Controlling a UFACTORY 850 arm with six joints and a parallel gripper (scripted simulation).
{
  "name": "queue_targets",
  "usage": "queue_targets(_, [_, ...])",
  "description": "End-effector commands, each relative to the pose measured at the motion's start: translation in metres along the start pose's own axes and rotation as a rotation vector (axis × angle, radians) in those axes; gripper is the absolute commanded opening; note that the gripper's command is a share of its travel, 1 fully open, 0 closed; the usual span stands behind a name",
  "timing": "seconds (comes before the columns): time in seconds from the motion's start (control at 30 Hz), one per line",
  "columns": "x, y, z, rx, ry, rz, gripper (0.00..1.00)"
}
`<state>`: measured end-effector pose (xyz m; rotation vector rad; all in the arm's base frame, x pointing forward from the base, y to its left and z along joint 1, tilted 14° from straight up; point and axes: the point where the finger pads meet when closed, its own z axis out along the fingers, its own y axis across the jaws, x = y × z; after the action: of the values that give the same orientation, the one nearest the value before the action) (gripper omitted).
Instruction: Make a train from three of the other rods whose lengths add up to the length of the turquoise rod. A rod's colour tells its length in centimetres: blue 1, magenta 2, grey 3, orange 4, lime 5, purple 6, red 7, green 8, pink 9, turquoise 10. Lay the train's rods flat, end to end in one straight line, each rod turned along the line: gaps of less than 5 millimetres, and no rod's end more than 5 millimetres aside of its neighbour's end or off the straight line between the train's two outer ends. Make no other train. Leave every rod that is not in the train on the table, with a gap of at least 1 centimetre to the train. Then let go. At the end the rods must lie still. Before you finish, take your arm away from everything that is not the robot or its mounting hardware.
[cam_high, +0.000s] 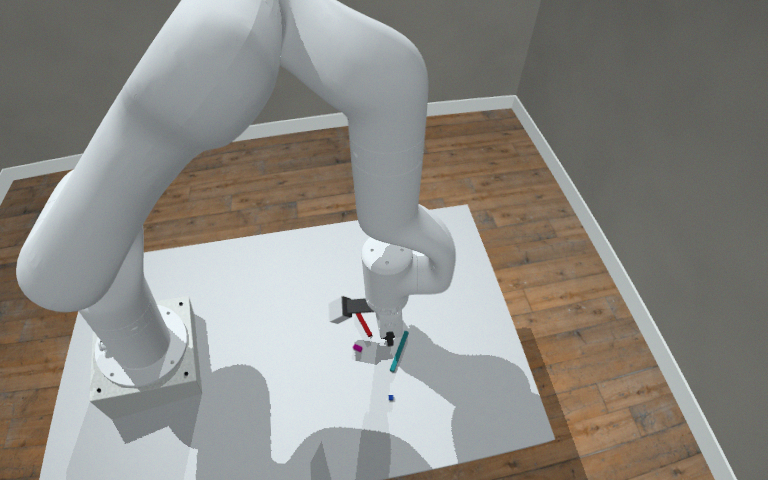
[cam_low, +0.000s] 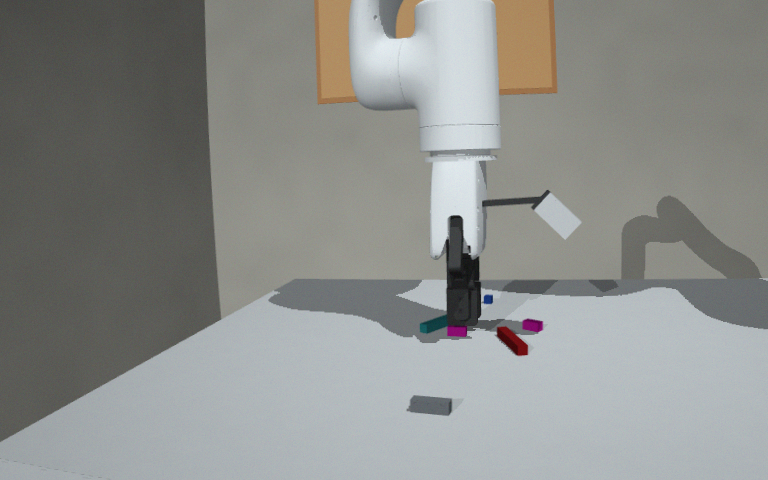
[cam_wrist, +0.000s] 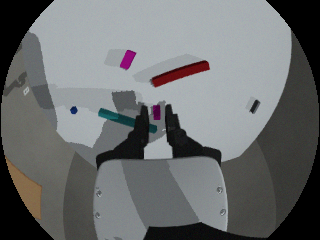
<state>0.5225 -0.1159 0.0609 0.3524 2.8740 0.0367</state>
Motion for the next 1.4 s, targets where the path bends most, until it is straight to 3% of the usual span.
queue_targets(0.0, [-0.001, 0.0, 0.0, 0.0, -0.005, 0.0, 0.24])
queue_targets(1.37, [-0.001, 0.0, 0.014, 0.0, -0.005, 0.0, 0.24])
